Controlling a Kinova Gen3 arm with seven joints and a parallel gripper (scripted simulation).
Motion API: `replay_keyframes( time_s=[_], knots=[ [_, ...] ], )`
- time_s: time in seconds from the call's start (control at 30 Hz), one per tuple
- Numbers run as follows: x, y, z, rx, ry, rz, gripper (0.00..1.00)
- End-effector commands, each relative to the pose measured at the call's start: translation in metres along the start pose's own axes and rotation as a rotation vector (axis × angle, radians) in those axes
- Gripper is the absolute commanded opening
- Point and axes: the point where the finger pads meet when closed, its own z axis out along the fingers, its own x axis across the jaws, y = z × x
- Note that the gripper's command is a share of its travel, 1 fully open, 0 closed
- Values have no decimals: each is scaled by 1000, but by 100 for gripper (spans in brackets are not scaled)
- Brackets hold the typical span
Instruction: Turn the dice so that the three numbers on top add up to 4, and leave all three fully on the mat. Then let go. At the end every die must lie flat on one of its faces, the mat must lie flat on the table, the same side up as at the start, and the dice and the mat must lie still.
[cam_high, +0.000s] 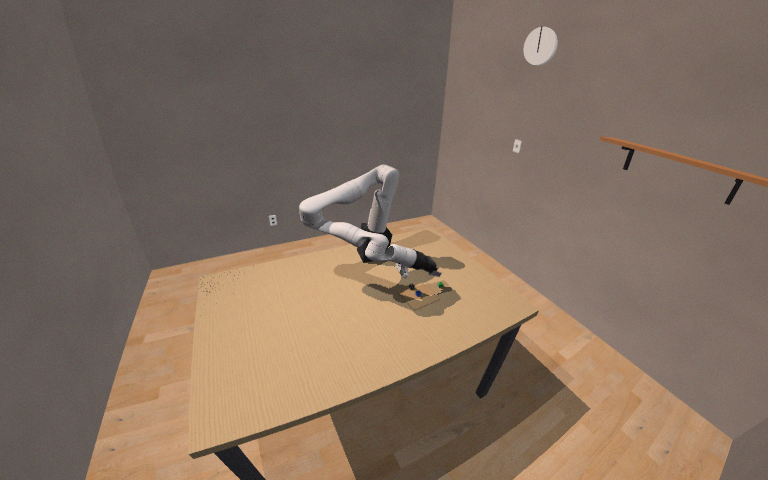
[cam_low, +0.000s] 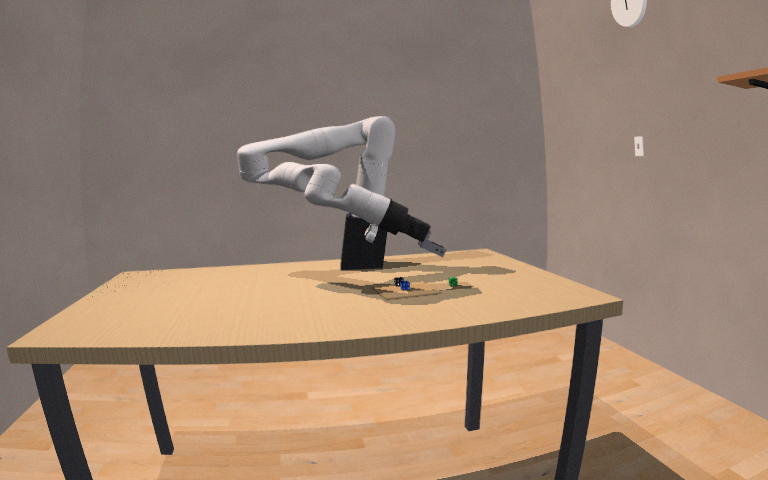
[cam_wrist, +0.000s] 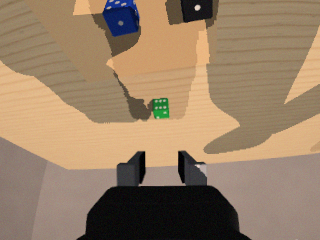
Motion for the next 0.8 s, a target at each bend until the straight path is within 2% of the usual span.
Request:
replay_keyframes(
  time_s=[0.0, 0.43, 0.77],
  knots=[
    [-1, 4, -5, 9, -2, -8, 70],
    [-1, 5, -6, 23, -2, -8, 70],
    [-1, 12, -3, 120, -6, -16, 70]
  ],
)
